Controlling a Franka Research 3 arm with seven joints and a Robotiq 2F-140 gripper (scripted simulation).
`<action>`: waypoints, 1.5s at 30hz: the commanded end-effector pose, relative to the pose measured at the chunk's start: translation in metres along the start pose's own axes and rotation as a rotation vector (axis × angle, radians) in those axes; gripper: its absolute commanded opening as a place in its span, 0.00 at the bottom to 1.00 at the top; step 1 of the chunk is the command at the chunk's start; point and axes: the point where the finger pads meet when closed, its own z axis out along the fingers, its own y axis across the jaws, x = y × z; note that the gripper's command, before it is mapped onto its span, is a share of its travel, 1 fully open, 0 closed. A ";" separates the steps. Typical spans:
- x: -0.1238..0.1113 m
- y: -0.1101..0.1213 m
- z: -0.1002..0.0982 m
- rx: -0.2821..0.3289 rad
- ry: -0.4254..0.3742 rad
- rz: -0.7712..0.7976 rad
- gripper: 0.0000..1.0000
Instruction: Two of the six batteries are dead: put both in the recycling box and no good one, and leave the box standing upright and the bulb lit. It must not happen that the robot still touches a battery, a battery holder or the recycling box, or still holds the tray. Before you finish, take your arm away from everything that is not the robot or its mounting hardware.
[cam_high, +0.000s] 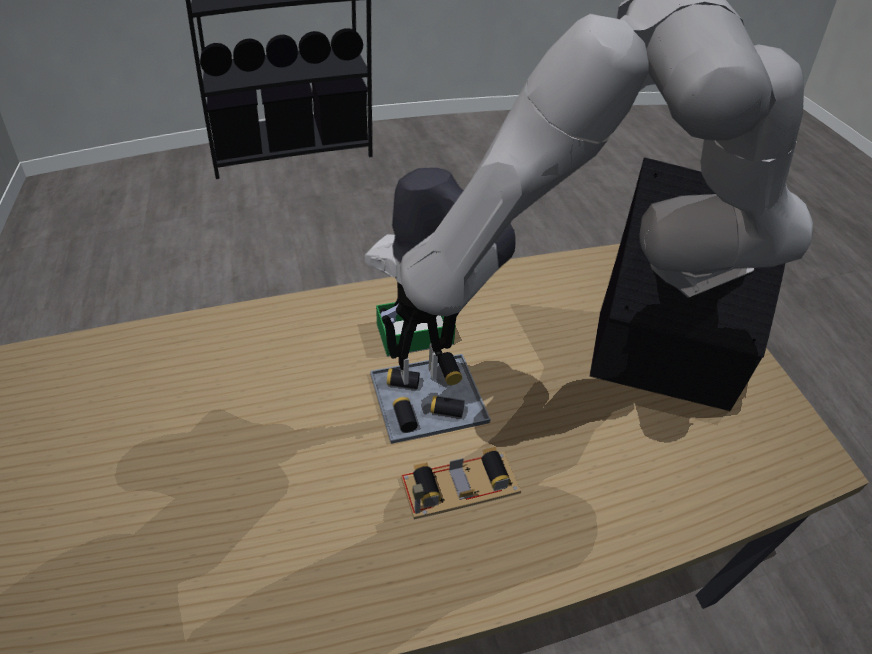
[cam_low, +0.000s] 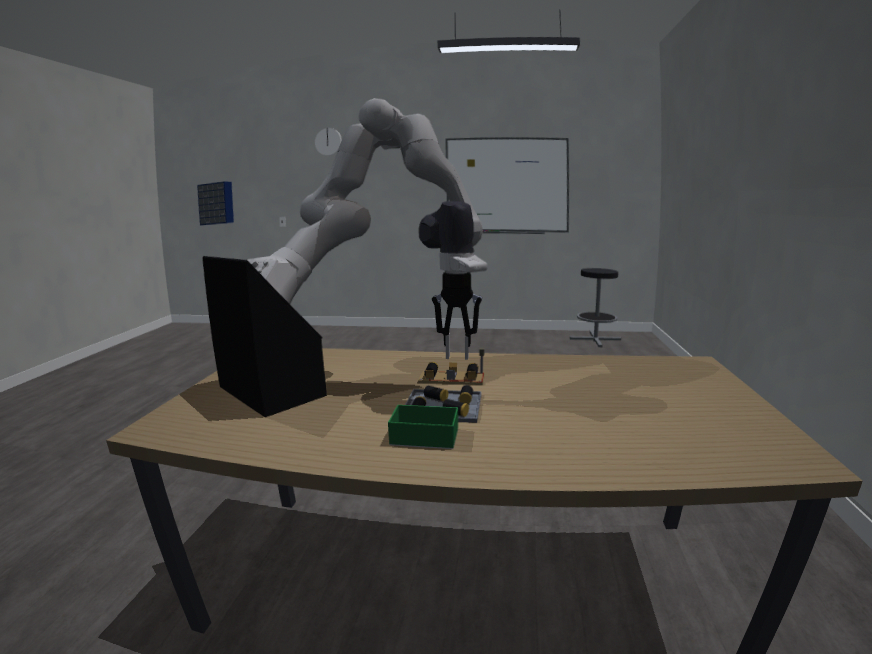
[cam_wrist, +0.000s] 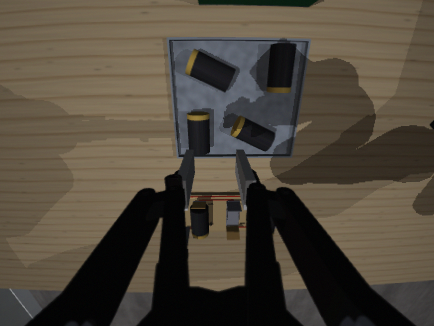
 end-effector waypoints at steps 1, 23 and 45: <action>0.000 0.035 0.000 0.002 0.001 -0.007 0.29; -0.001 0.061 0.000 0.001 0.002 -0.629 0.29; -0.001 0.061 0.001 0.001 0.002 -1.121 0.29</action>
